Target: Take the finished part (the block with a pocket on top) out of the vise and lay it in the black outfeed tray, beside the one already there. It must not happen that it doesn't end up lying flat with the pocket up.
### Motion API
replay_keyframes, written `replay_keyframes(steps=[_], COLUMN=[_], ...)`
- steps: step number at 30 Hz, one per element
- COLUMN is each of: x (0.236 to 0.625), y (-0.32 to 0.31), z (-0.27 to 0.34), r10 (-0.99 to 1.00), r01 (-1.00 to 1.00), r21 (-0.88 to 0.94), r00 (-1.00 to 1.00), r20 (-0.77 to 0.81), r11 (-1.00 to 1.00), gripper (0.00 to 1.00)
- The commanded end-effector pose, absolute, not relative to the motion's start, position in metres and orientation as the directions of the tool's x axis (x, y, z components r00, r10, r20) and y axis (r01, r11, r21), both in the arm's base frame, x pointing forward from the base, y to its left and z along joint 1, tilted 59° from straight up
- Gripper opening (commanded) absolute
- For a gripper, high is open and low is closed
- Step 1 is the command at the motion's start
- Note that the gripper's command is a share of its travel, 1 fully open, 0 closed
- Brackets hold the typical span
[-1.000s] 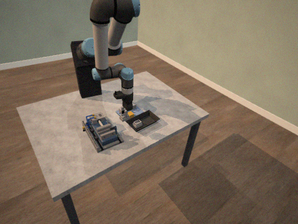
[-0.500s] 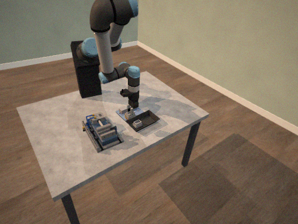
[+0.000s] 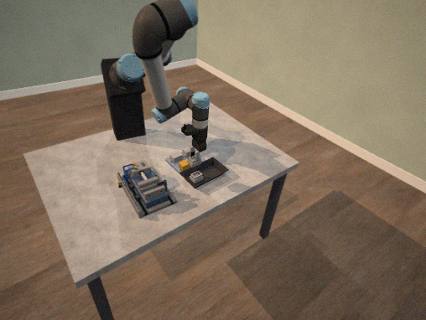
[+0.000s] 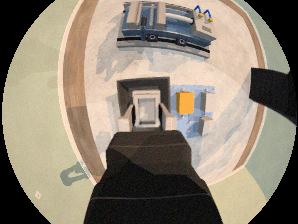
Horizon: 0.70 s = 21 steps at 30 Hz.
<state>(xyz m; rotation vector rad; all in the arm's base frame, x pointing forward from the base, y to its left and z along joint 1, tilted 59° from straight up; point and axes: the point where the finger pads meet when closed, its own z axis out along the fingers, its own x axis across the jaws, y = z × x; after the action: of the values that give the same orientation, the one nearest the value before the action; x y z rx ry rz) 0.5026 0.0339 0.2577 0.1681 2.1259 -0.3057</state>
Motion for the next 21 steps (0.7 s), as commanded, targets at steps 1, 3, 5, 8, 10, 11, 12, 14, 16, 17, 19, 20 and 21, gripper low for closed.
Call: replay_keyframes(steps=[1,3,5,8,10,11,12,14,16,17,19,20,21], x=[0.507,0.508,0.508,0.511,0.513,0.514,0.515,0.517,0.518,0.519,0.52,0.521,0.521], y=[0.05,0.057,0.057,0.068,0.074,0.078,0.081,0.087,0.094,0.096,0.102,0.105,0.105], z=[0.256,0.255,0.255,0.253,0.252,0.252,0.251,0.25,0.249,0.249,0.248,0.248,0.248], r10=[-0.004,-0.006,-0.006,-0.009,-0.011,-0.012,-0.013,-0.015,-0.017,-0.018,-0.02,-0.021,-0.021], r01=[0.238,0.236,0.236,0.235,0.233,0.233,0.232,0.231,0.23,0.23,0.229,0.228,0.228], r21=[-0.157,-0.159,-0.159,-0.162,-0.164,-0.165,-0.166,-0.167,-0.169,-0.17,-0.172,-0.172,-0.172], r00=[-0.542,-0.542,-0.542,-0.543,-0.544,-0.544,-0.544,-0.545,-0.545,-0.545,-0.545,-0.545,-0.545], r20=[-0.841,-0.841,-0.841,-0.84,-0.839,-0.839,-0.839,-0.839,-0.838,-0.838,-0.838,-0.838,-0.838], r11=[0.959,0.958,0.958,0.959,0.958,0.958,0.958,0.958,0.958,0.958,0.958,0.958,0.958], gripper=[0.0,0.0,0.0,0.0,0.0,0.0,0.0,0.0,0.0,0.0,0.0,0.0,0.0])
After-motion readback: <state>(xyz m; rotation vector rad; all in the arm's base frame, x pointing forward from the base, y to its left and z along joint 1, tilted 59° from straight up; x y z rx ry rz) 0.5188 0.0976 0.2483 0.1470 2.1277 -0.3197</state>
